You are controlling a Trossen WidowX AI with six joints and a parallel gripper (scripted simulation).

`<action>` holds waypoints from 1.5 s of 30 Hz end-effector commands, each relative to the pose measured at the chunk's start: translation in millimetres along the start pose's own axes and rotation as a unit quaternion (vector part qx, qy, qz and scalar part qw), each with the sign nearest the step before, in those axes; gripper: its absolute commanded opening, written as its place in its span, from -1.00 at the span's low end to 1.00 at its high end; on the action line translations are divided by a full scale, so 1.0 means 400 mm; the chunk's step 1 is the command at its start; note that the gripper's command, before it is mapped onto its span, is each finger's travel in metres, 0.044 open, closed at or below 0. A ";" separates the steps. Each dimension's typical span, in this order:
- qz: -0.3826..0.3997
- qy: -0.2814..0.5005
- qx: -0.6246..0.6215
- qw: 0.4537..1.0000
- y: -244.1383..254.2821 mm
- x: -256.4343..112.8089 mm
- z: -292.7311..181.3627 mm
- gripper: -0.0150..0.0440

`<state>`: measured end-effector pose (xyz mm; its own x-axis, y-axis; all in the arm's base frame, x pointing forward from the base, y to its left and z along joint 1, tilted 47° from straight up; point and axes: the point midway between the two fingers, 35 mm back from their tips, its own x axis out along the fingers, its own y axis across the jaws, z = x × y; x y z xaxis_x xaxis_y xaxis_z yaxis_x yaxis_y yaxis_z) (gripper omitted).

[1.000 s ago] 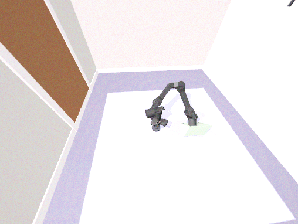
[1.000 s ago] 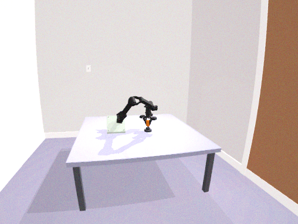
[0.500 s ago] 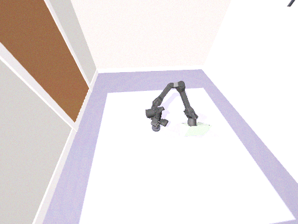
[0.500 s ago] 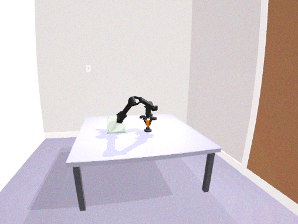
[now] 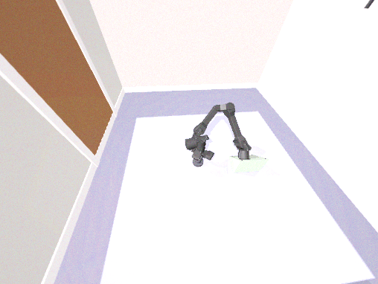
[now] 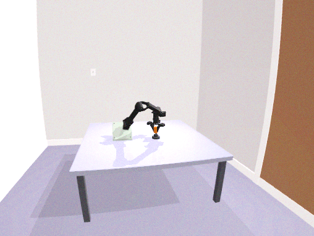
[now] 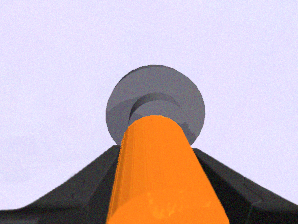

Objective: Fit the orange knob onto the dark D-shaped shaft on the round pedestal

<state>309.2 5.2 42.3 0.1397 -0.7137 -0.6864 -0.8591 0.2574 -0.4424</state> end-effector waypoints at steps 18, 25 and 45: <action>-0.002 -0.002 -0.102 0.995 -0.018 -0.007 0.012 -0.49; -0.002 -0.002 -0.102 0.995 -0.019 0.001 0.014 -0.49; -0.002 -0.002 -0.205 0.979 -0.010 -0.005 0.005 -0.49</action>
<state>315.2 7.6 44.2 0.1424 -0.7122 -0.6873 -0.9818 -0.0135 -0.1894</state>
